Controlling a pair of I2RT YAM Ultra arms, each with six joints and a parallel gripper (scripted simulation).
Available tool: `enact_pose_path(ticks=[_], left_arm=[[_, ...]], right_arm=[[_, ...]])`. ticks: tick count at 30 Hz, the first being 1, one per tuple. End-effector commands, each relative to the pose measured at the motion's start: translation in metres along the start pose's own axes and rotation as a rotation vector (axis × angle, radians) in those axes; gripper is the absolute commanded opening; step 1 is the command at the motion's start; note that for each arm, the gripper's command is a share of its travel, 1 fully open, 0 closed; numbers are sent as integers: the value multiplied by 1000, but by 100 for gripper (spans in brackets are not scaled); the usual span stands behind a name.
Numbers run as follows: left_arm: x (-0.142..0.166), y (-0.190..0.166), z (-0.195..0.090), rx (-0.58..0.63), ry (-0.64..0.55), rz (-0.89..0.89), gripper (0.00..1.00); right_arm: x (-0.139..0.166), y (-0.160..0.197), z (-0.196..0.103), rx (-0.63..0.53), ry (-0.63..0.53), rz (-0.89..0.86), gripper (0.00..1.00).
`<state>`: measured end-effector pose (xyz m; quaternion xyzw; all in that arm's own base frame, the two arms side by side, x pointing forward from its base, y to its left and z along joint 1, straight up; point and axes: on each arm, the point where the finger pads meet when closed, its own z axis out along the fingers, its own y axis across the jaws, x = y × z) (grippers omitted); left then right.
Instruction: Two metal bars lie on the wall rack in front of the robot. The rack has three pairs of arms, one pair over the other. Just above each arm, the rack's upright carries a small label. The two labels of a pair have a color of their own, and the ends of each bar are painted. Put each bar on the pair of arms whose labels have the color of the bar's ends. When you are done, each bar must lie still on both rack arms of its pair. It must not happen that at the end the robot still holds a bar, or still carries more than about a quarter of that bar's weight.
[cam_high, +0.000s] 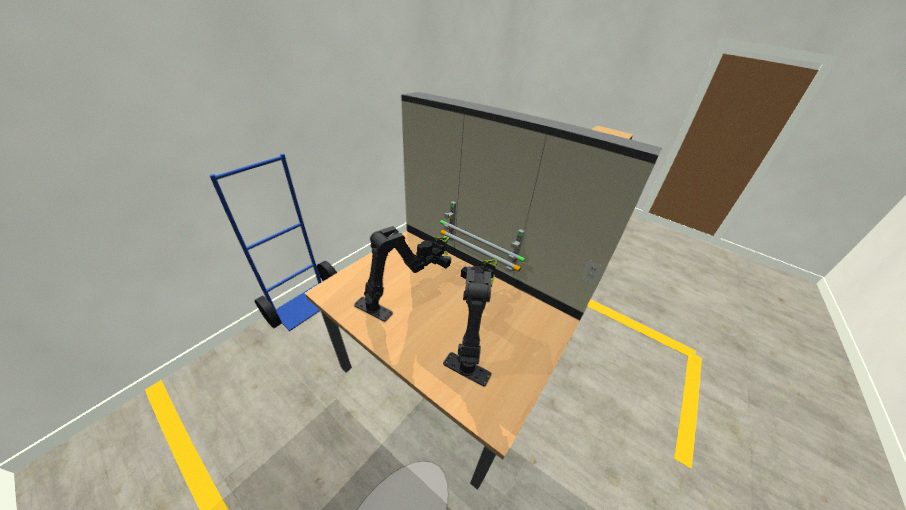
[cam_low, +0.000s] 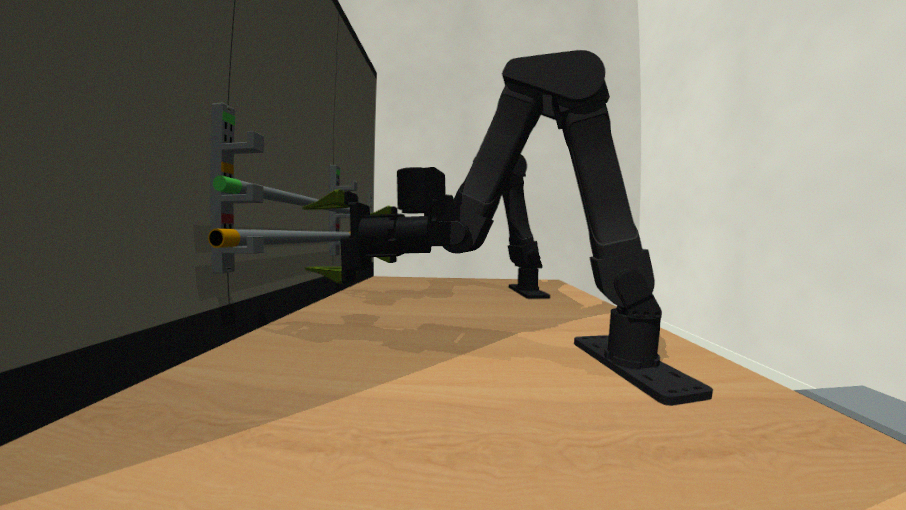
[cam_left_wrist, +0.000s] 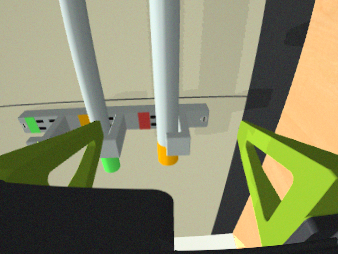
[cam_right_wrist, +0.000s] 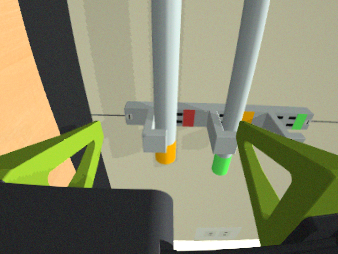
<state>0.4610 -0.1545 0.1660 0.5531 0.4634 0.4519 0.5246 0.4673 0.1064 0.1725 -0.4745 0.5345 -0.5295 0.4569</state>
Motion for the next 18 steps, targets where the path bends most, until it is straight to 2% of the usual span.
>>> enact_pose_path(ticks=[1, 18], left_arm=[[2, 15, 6, -41, 2, -14, 100], [2, 33, 5, -41, 2, -14, 100]], right_arm=[[-2, -9, 8, 22, 2, 14, 100], [-1, -27, 7, 22, 2, 14, 100]])
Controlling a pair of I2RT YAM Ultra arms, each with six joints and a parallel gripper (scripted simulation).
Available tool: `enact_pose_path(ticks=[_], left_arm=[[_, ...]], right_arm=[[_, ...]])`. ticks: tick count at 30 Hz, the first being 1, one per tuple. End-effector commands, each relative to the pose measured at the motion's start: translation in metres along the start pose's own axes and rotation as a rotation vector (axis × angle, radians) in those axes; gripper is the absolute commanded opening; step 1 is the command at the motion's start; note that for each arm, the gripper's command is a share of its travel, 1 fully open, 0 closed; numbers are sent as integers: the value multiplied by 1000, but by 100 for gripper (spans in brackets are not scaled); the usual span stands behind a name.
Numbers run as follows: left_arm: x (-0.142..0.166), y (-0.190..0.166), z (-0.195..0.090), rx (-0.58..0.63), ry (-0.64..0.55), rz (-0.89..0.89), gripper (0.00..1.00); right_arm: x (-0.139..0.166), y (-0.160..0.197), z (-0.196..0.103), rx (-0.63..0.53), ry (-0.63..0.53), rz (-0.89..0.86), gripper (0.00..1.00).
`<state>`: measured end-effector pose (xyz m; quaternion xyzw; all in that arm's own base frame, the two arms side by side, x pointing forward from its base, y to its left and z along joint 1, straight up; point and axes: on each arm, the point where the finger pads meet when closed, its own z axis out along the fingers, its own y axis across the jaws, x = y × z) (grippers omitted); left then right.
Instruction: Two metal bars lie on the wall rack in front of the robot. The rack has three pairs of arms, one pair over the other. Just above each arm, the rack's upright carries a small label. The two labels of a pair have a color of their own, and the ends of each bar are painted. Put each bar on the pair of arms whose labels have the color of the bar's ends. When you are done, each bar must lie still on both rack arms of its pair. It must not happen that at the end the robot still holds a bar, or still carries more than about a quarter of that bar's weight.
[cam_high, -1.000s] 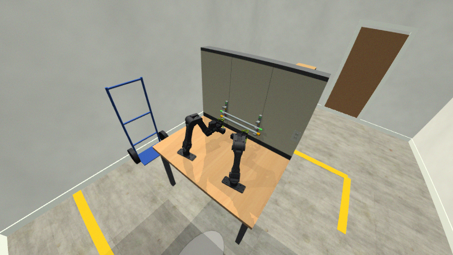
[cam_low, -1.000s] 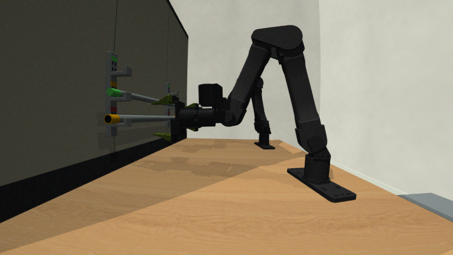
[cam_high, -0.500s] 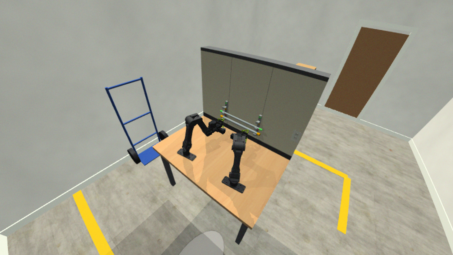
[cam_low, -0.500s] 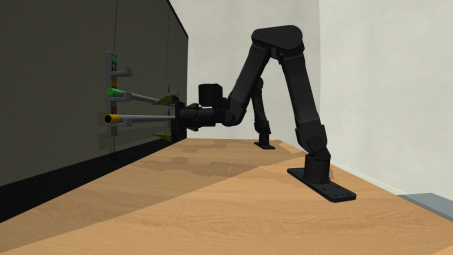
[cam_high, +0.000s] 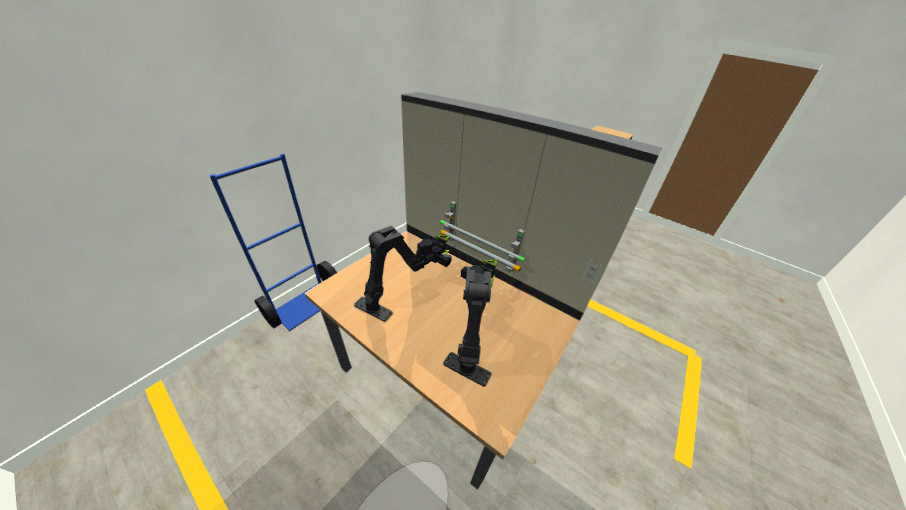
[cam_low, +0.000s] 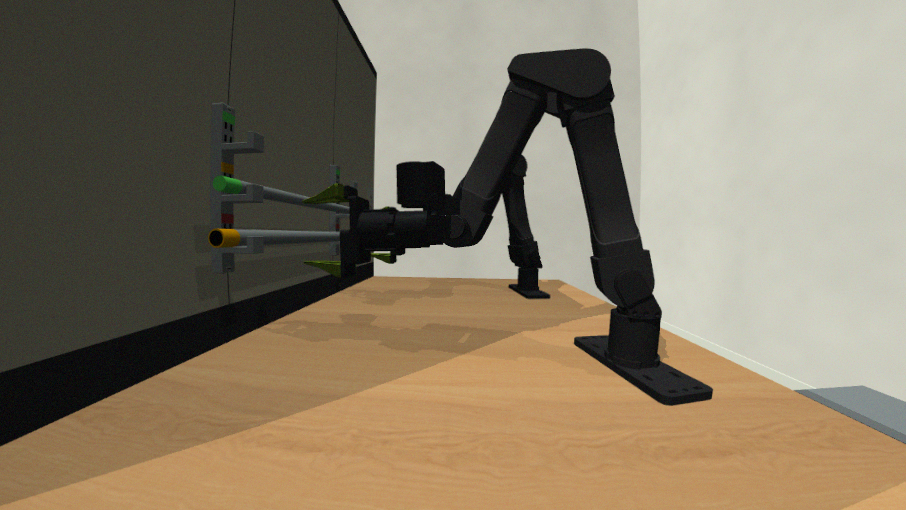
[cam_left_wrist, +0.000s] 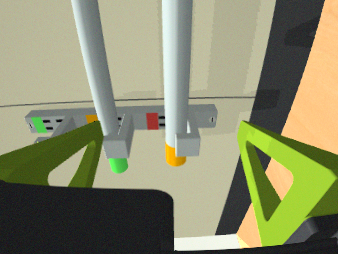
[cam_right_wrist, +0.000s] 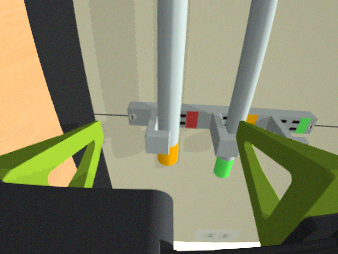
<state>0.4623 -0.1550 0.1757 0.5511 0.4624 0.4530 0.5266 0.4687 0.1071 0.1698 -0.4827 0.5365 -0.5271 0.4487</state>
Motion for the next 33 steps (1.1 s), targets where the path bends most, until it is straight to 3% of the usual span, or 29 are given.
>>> enact_pose_path(ticks=[1, 33], left_arm=[[2, 25, 5, -35, 2, -12, 100], [3, 72, 3, -35, 2, -12, 100]], right_arm=[[0, -31, 5, 42, 3, 28, 100], [1, -78, 3, 42, 3, 28, 100]])
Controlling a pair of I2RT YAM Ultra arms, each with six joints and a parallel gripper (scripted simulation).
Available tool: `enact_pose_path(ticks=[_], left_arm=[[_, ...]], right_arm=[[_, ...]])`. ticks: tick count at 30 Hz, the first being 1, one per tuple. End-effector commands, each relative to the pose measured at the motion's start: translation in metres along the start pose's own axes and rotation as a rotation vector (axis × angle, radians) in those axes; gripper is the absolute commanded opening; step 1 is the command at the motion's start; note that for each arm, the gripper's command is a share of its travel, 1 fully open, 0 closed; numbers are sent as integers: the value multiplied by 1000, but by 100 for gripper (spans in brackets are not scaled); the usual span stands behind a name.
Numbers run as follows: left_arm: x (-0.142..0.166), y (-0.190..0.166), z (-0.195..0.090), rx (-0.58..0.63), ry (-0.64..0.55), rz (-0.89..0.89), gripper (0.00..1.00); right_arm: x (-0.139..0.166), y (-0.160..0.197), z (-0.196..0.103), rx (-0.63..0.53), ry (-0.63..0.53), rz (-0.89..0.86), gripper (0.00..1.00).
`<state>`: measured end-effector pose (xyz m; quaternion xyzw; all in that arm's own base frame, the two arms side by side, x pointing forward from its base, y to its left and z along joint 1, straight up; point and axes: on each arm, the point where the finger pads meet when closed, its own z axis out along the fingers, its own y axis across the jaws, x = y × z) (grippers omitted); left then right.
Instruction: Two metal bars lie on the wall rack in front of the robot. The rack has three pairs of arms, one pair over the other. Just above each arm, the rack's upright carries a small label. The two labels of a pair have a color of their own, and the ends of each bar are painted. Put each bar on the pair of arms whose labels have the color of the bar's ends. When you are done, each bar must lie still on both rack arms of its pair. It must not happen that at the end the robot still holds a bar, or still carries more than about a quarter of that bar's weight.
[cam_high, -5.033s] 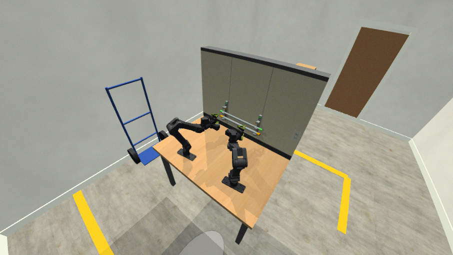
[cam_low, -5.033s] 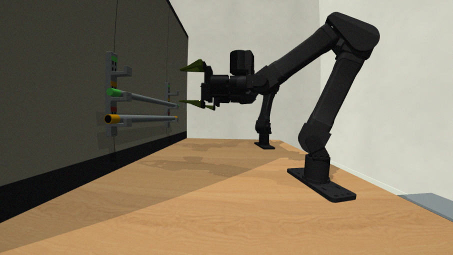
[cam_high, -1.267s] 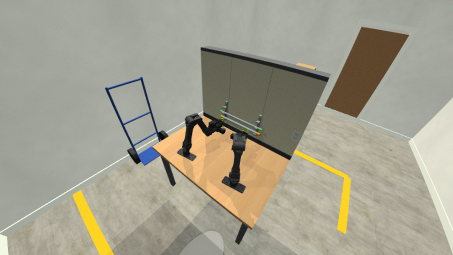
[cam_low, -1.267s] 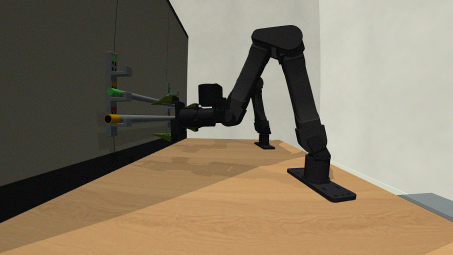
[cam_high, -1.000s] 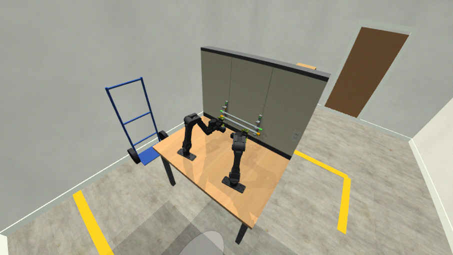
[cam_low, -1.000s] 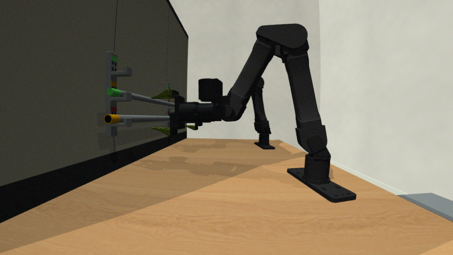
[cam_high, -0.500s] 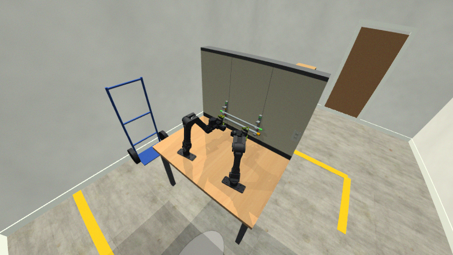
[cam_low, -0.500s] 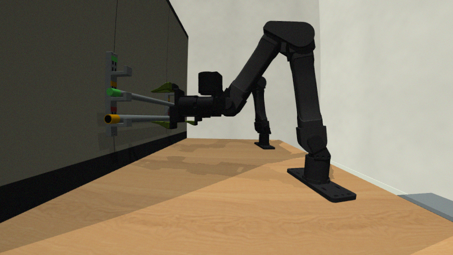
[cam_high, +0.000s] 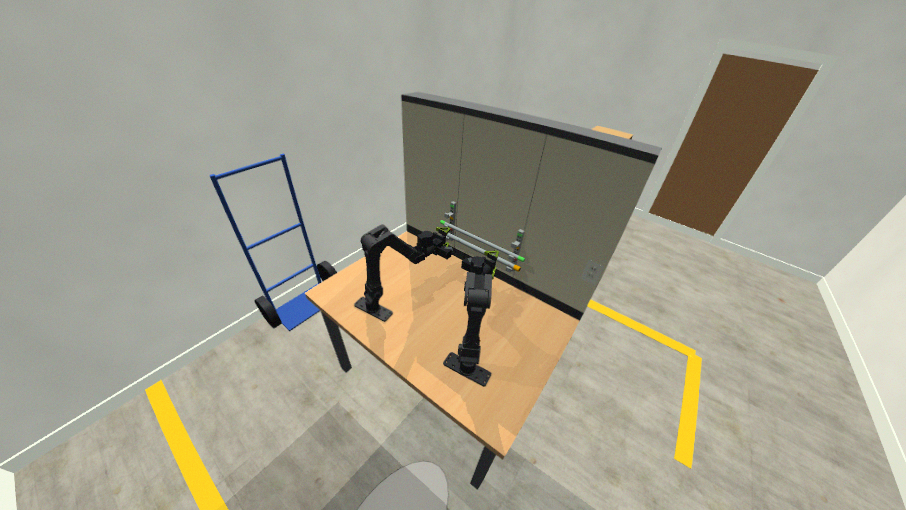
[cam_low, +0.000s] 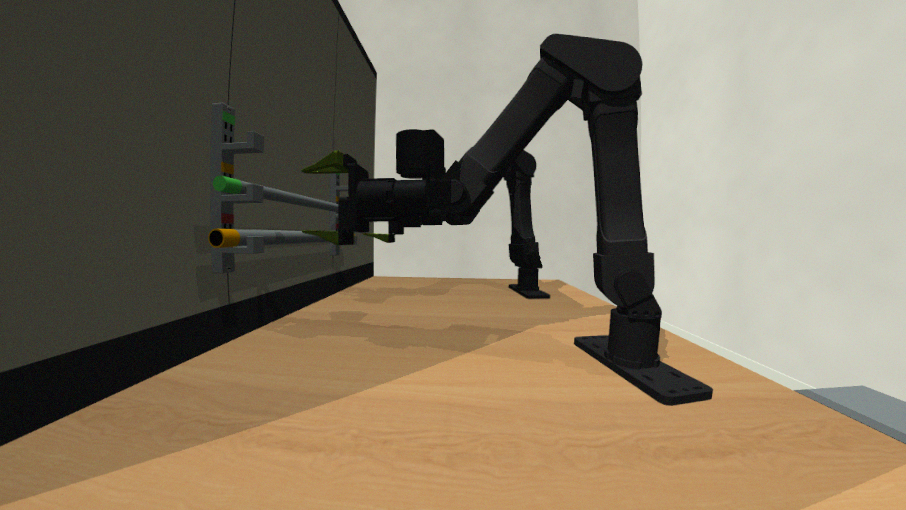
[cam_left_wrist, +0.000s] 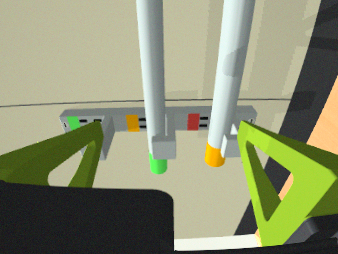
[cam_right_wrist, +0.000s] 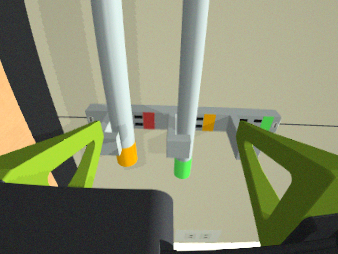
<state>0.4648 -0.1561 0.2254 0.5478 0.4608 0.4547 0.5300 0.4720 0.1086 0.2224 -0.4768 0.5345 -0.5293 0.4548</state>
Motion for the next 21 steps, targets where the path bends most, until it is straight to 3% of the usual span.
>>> enact_pose_path(ticks=[1, 21], left_arm=[[3, 24, 2, -25, 2, -10, 100], [3, 31, 2, -25, 2, -10, 100]], right_arm=[[2, -27, 3, 26, 2, 19, 100], [2, -34, 3, 26, 2, 19, 100]])
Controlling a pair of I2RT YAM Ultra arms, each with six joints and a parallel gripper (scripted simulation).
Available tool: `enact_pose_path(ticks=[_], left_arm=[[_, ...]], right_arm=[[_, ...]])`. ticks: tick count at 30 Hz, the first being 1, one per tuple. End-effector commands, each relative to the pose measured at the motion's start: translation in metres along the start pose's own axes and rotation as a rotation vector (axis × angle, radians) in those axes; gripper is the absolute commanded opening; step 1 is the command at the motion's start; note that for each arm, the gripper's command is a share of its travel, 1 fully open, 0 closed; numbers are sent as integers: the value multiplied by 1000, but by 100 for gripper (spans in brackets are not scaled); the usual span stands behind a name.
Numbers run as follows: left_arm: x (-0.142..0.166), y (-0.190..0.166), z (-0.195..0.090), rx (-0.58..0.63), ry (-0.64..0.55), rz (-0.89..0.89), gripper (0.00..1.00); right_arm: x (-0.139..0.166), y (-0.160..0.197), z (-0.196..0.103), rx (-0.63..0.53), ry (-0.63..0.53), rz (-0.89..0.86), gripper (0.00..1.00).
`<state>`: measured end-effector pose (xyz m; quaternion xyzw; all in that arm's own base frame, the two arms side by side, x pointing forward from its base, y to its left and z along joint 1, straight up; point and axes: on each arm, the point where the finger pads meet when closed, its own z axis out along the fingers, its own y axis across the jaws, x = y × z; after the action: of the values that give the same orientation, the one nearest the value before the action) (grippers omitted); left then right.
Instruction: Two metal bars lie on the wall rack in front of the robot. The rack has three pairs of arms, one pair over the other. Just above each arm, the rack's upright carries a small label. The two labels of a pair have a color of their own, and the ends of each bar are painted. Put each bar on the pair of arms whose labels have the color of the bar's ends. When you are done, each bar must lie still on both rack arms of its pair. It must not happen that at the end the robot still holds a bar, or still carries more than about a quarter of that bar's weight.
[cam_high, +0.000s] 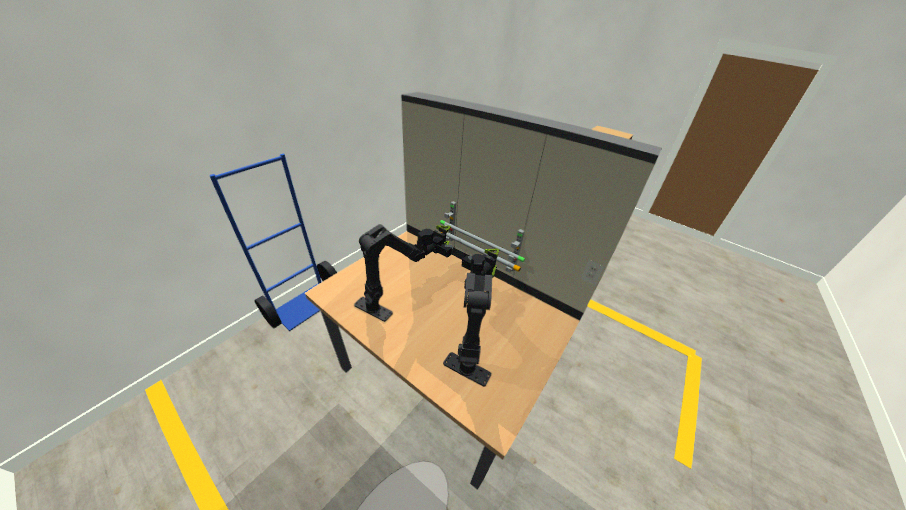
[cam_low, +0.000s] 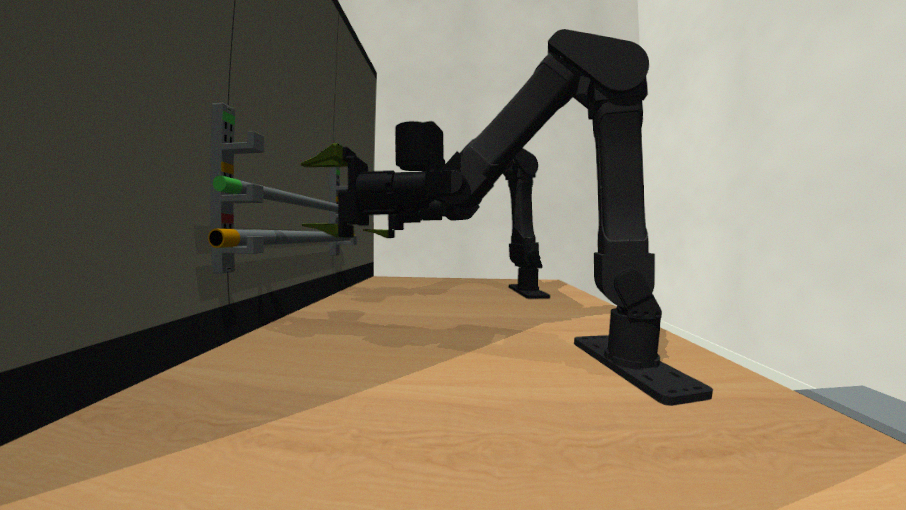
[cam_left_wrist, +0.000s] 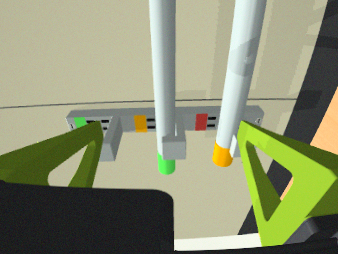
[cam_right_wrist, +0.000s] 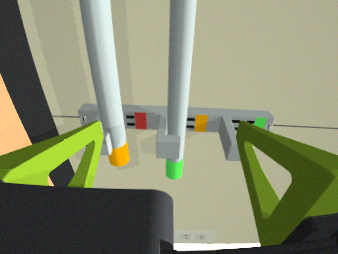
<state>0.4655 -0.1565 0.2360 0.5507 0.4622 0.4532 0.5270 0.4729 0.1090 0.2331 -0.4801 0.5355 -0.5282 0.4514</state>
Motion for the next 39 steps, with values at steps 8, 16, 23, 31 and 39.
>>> enact_pose_path(ticks=[8, 16, 23, 31, 39], left_arm=[[3, 20, 1, -34, 2, -12, 100], [3, 20, 1, -34, 2, -12, 100], [3, 25, 1, -34, 2, -12, 100], [3, 38, 1, -34, 2, -12, 100], [3, 48, 0, -34, 2, -12, 100]], right_arm=[[2, -23, 2, 35, 3, 24, 100], [2, -23, 2, 35, 3, 24, 100], [2, -28, 2, 35, 3, 24, 100], [3, -41, 1, 35, 3, 24, 100], [3, -51, 1, 35, 3, 24, 100]])
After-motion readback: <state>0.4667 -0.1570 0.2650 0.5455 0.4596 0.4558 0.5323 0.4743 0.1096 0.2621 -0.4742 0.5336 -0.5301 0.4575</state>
